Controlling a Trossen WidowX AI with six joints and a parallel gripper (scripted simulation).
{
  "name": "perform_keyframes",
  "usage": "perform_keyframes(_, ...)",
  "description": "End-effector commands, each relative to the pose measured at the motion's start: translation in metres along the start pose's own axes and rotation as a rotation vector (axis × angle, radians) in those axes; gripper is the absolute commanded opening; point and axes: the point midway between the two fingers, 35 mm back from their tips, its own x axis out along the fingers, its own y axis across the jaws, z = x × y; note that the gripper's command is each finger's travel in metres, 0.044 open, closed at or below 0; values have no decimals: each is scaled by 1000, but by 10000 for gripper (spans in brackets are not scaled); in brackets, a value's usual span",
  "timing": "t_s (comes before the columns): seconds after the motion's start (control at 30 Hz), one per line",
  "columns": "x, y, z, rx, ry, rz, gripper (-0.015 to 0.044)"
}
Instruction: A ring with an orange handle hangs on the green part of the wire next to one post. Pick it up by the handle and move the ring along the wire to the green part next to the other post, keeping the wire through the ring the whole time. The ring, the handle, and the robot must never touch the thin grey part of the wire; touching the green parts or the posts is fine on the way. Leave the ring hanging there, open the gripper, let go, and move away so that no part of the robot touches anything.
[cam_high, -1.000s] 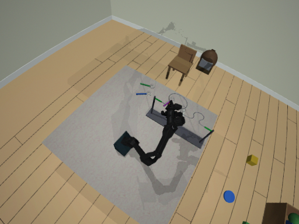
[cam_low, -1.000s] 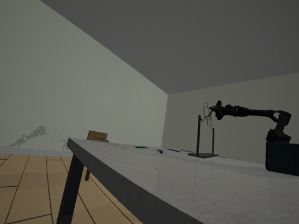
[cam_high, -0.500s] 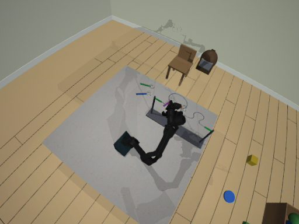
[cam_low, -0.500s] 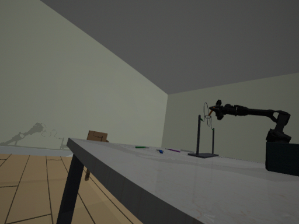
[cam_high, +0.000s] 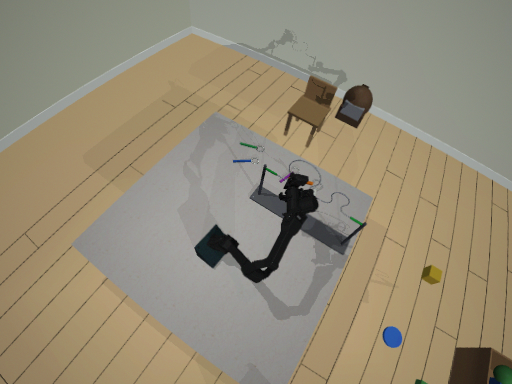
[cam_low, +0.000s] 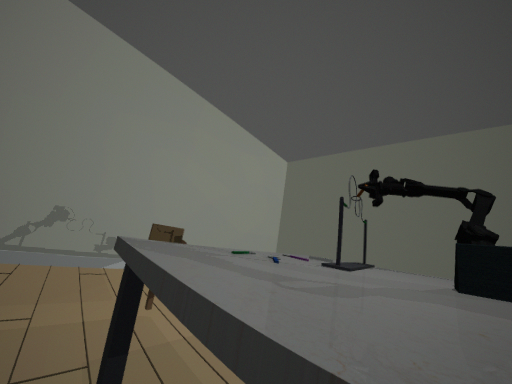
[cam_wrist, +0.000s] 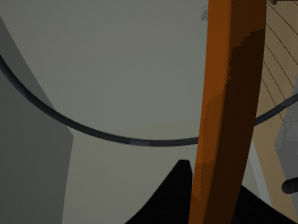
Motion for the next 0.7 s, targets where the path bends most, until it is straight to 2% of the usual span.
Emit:
perform_keyframes(0.0,-1,2,1,-44,-8,-16,-150)
perform_keyframes(0.67,0,-6,2,-251,-33,-132,-150)
